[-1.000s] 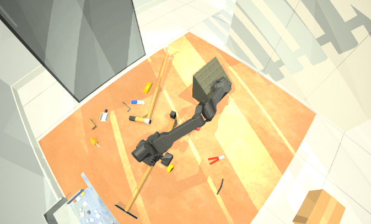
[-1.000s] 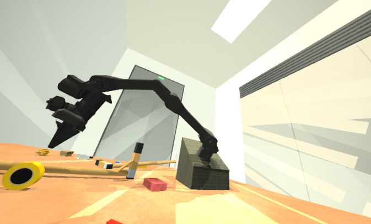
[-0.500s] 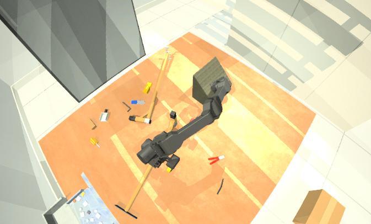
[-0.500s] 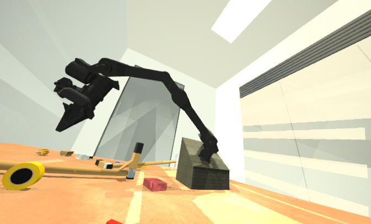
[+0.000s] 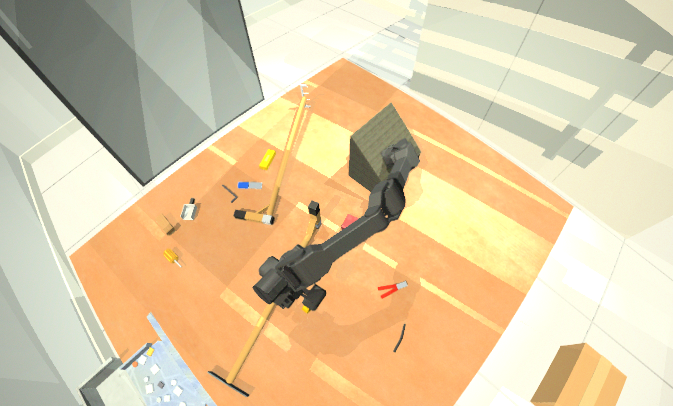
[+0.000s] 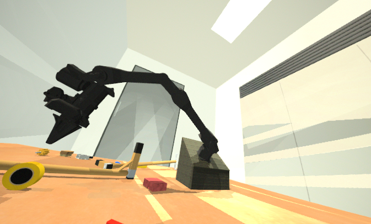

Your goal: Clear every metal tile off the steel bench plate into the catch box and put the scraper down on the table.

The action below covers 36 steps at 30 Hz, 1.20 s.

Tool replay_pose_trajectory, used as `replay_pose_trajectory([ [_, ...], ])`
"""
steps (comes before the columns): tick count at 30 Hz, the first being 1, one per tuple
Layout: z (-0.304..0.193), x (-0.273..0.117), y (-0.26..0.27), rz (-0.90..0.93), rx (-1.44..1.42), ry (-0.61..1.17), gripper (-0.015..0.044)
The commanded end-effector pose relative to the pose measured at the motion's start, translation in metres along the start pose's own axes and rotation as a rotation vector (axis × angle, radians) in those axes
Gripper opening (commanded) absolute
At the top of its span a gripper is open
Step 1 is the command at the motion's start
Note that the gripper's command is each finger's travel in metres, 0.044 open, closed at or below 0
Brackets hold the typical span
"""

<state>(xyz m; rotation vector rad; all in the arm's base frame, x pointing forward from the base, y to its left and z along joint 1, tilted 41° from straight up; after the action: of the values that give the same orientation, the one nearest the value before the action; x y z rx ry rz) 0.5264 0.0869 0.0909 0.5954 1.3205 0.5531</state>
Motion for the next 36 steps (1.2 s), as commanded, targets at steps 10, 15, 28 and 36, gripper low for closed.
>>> replay_pose_trajectory([
  [10, -0.006, 0.032, -0.003, -0.002, 0.021, 0.000, 0.0000],
  [15, -0.010, 0.045, -0.003, -0.001, 0.026, 0.000, 0.0000],
  [28, -0.020, 0.076, -0.004, 0.002, 0.041, 0.001, 0.0000],
  [36, -0.018, 0.076, -0.009, 0.003, 0.036, -0.001, 0.0000],
])
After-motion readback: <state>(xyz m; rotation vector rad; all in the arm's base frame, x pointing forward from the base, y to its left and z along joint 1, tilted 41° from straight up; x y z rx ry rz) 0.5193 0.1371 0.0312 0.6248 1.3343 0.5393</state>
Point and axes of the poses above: the point midway between the two fingers, 35 mm back from their tips, its own x axis out along the fingers, its own y axis across the jaws, z = x × y, the point moved 5 cm from there along -x, back along the fingers, and after that the axes turned 14 degrees about x, right-handed, at the moved point
